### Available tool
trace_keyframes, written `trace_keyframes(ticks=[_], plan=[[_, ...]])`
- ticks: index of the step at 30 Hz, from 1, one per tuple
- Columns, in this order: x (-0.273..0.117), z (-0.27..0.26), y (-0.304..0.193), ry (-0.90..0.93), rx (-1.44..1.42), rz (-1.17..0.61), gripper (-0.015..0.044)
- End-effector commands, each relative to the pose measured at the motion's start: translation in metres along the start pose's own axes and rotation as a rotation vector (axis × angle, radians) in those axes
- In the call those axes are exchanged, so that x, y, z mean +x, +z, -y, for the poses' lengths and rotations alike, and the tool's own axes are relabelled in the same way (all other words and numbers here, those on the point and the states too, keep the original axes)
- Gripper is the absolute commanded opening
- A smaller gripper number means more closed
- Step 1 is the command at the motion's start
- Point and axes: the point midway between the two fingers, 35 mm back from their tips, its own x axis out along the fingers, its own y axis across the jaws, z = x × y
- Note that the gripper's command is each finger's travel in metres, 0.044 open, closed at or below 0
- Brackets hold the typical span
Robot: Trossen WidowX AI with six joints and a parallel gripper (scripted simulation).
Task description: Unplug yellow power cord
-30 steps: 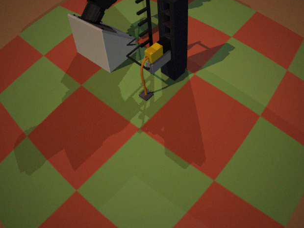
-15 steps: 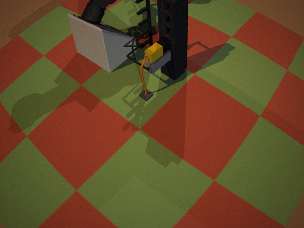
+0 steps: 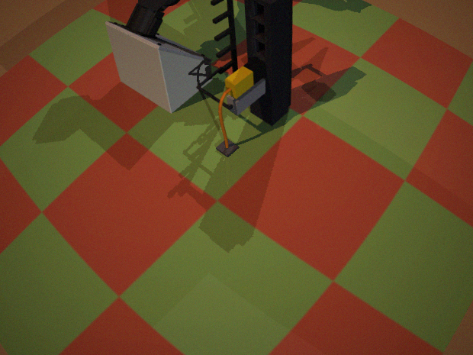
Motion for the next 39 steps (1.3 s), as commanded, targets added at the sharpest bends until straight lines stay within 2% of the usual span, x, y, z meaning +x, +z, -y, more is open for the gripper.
trace_keyframes(ticks=[1, 6, 11, 22, 29, 32, 39], plan=[[-0.001, 0.047, -0.062, -0.144, 0.163, -0.189, 0.0160], [-0.024, 0.097, -0.133, -0.326, 0.354, -0.378, 0.0160], [-0.067, 0.139, -0.196, -0.532, 0.549, -0.533, 0.0160], [-0.212, 0.192, -0.304, -1.051, 1.010, -0.760, 0.0160], [-0.320, 0.187, -0.347, -1.416, 1.331, -0.815, 0.0160], [-0.345, 0.179, -0.356, -1.501, 1.424, -0.821, 0.0160], [-0.415, 0.111, -0.391, -1.765, 1.939, -0.839, 0.0160]])
